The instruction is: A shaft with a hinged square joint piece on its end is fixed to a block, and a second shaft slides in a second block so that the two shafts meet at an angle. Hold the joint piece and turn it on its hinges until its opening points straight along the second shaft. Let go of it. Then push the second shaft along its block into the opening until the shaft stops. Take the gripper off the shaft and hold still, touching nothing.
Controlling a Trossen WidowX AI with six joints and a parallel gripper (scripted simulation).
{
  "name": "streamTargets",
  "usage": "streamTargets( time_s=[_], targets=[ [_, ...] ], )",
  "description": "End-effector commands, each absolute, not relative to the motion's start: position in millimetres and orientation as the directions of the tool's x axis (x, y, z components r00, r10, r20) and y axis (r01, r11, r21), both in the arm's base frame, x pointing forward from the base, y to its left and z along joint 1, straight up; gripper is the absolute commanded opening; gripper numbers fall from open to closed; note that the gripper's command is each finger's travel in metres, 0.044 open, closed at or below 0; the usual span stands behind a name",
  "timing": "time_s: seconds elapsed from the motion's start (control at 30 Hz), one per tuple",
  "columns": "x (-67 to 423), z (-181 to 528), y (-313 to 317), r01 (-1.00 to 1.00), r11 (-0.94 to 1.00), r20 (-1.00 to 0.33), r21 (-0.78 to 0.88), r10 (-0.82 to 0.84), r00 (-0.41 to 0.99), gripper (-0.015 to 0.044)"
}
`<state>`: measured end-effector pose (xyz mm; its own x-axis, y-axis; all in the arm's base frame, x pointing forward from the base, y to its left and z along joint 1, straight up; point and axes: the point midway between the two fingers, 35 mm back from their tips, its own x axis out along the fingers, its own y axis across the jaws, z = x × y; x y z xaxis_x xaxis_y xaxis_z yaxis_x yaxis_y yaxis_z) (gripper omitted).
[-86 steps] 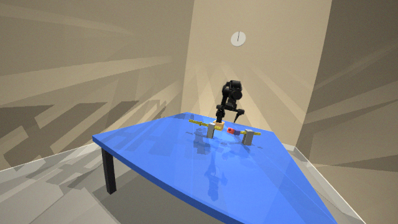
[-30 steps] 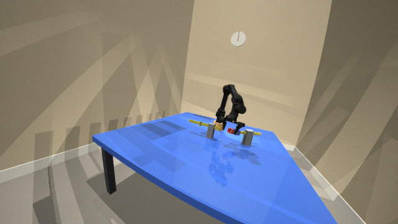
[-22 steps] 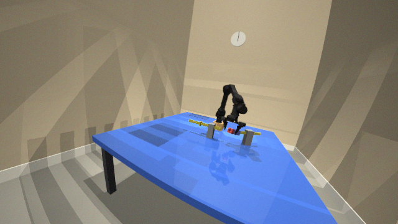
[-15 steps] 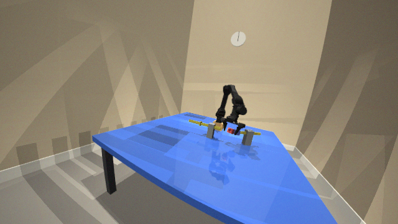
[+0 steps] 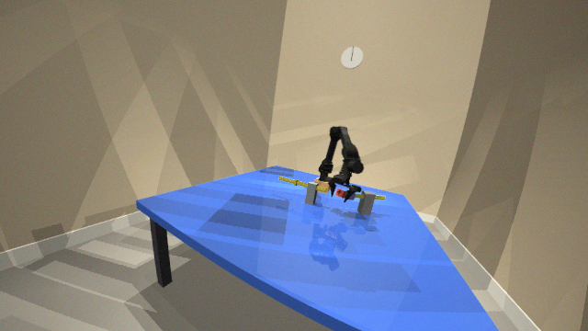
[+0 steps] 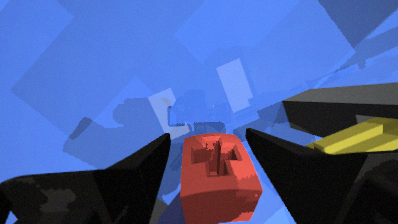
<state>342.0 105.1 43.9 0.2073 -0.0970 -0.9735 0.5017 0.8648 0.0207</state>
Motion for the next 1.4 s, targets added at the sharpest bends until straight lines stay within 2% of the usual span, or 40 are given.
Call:
streamTargets(
  time_s=[0.0,0.13,1.37],
  targets=[
    [342.5,43.4,105.0,0.499,0.867,-0.973,0.02,-0.098,0.209,0.0282],
    [342.5,43.4,105.0,0.499,0.867,-0.973,0.02,-0.098,0.209,0.0182],
    [342.5,43.4,105.0,0.499,0.867,-0.973,0.02,-0.098,0.209,0.0182]
  ],
)
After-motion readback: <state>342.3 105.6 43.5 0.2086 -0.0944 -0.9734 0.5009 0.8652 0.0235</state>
